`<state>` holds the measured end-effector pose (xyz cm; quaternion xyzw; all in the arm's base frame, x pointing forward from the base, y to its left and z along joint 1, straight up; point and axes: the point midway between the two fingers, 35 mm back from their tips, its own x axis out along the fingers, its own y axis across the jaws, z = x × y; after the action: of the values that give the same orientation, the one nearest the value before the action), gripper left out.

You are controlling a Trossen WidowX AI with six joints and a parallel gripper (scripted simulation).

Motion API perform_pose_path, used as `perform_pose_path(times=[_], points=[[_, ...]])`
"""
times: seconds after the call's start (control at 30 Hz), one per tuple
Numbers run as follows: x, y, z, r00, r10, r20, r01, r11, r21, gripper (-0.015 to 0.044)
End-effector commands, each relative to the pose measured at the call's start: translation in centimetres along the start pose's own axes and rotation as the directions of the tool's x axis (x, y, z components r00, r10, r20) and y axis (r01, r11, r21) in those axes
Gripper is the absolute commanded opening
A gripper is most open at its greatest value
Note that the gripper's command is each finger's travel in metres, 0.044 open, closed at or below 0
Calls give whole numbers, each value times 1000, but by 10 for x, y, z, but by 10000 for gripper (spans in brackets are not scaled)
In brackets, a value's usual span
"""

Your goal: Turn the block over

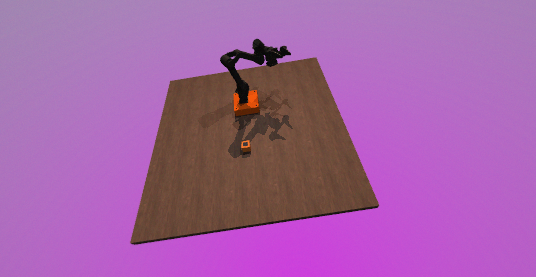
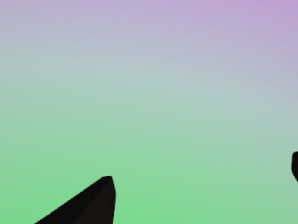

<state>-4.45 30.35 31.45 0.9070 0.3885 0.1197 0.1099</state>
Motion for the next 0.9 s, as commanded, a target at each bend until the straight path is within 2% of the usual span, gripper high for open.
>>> perform_pose_path(times=[0.0, 0.17, 0.3, 0.4, 0.5, 0.63, 0.7, 0.87], points=[[2, 0, 0, 1000, 3, -1, -3, 1000, -15, 426], [54, -2, 5, 998, 57, 1, -52, 913, -405, 440], [105, 5, 21, 995, 89, 40, -35, 710, -704, 440], [141, 22, 41, 988, 123, 91, 11, 534, -845, 440], [174, 44, 65, 976, 155, 156, 94, 349, -933, 440], [207, 76, 98, 948, 189, 255, 234, 127, -964, 440], [219, 104, 107, 933, 247, 261, 233, 137, -963, 440], [238, 134, 135, 896, 272, 351, 369, -16, -929, 440]])
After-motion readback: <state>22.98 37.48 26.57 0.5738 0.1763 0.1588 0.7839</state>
